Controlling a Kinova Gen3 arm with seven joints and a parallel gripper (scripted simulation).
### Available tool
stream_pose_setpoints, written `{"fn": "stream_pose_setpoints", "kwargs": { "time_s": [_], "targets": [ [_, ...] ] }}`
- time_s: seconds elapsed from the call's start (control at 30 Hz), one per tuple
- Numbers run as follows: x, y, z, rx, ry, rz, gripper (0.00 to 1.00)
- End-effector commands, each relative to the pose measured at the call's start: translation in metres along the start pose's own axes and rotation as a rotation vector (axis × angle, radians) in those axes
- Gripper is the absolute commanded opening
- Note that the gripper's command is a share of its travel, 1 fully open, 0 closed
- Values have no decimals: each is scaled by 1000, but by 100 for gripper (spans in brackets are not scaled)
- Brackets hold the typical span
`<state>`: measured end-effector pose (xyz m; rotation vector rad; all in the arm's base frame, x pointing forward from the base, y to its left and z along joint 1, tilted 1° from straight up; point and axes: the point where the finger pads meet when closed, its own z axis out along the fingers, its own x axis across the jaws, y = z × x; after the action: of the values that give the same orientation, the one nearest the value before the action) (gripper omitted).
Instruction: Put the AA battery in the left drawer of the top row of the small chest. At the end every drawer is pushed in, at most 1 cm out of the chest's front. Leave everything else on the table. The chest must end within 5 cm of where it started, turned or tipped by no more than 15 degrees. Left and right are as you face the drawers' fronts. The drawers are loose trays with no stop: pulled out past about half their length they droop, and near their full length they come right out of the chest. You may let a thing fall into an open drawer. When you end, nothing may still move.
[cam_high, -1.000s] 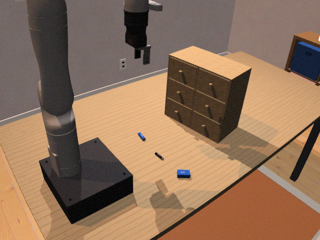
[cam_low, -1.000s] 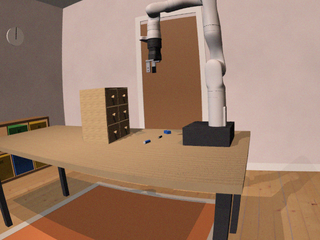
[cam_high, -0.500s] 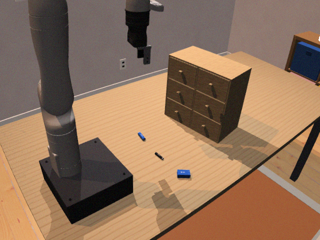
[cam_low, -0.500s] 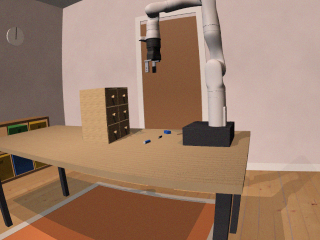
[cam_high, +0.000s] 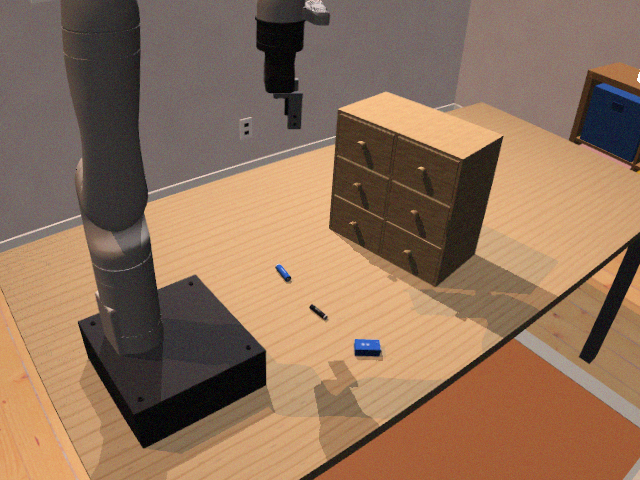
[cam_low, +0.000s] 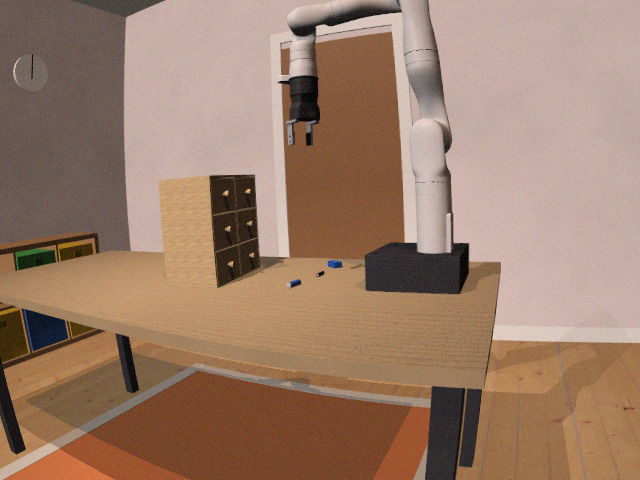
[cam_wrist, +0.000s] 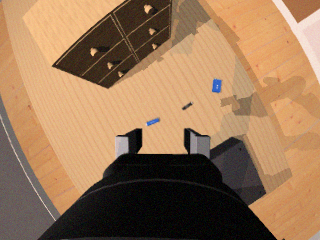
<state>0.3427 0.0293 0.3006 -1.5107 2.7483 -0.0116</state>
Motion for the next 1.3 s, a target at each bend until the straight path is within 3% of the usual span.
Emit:
{"fn": "stream_pose_setpoints", "kwargs": {
  "time_s": [0.0,0.37,1.27],
  "targets": [
    [2,-4,0,-2,9,85,100],
    [4,-10,0,-2,7,361,100],
    [-1,-18,1,-1,7,1237,100]
  ]
}}
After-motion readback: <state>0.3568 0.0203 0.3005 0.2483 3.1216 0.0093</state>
